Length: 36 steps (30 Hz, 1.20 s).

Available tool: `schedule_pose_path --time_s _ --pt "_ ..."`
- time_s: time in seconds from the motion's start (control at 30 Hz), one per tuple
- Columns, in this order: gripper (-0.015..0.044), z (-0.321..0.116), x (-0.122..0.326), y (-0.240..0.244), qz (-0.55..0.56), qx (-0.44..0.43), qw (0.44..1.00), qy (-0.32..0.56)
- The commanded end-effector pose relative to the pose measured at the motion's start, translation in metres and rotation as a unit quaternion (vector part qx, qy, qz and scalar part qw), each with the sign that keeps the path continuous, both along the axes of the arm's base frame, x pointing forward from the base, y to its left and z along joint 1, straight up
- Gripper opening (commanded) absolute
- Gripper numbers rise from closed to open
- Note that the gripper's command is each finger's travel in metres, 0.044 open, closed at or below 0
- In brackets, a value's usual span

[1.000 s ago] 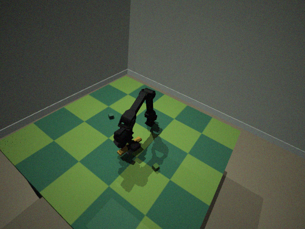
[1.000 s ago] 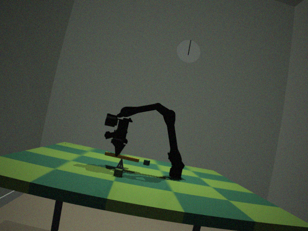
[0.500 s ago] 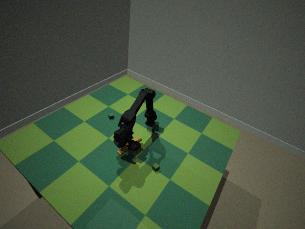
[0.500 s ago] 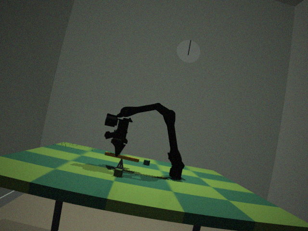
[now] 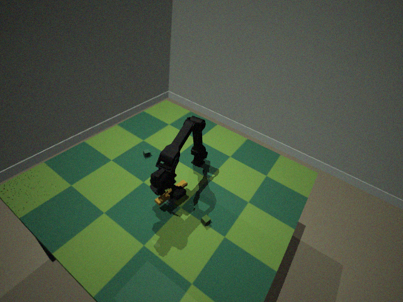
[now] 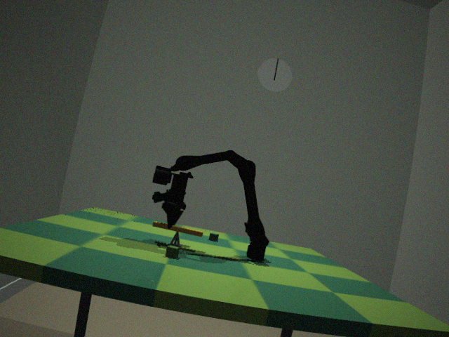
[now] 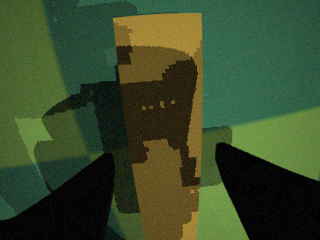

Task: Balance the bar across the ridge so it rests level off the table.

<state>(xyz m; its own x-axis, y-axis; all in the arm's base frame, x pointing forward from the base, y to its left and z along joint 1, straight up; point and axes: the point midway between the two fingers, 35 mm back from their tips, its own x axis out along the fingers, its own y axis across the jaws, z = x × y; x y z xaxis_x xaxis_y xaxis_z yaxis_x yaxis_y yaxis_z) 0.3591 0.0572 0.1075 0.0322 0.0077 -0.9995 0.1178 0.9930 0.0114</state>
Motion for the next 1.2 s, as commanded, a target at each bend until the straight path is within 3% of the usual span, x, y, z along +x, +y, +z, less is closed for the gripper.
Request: schedule_pose_path --time_s 0.0,0.1,0.23,0.53,1.17 --pt "0.0369 0.000 0.000 0.000 0.000 0.000 1.000 0.000" --pt "0.0440 0.000 0.000 0.000 0.000 0.000 1.000 0.000" --pt "0.0440 0.007 0.001 0.000 0.000 0.000 1.000 -0.001" --pt "0.0440 0.098 -0.003 -0.001 0.000 0.001 1.000 -0.009" --pt "0.0440 0.100 -0.003 -0.001 0.000 0.001 1.000 -0.009"
